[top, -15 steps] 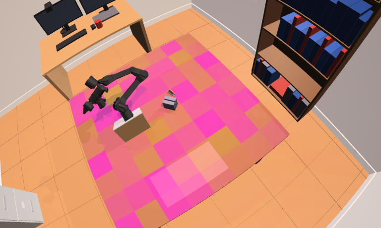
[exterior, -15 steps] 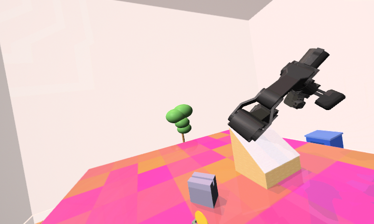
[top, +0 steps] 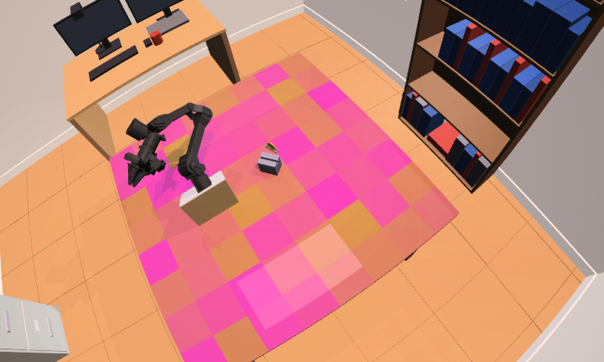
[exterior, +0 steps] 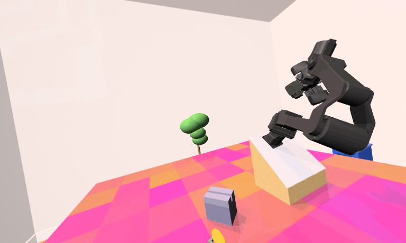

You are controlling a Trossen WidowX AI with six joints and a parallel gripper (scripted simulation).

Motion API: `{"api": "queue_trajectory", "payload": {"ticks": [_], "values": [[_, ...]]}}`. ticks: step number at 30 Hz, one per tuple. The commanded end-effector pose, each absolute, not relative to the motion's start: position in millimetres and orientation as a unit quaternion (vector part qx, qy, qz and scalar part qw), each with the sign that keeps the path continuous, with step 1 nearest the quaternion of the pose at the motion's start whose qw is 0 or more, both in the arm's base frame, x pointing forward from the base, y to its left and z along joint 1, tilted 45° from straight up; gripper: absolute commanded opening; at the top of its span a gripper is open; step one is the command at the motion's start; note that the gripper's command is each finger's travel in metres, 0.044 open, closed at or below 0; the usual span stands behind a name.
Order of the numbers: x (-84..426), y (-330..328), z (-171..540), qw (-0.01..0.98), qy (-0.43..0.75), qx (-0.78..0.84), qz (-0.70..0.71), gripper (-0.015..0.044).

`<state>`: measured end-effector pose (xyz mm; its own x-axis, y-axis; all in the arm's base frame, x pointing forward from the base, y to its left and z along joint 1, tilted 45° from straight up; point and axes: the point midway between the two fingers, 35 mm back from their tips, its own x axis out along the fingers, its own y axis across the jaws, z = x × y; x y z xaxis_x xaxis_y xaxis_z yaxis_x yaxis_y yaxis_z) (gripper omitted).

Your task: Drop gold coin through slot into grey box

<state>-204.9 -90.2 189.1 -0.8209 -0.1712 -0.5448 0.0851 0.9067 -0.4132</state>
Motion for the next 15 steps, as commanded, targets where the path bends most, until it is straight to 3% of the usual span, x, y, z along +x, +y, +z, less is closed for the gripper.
{"api": "queue_trajectory", "payload": {"ticks": [1, 15], "values": [[-182, -150, 184, 0.388, 0.867, -0.082, -0.301, 0.0161], [-36, -268, 164, 0.661, 0.648, -0.083, -0.369, 0.0161]]}}
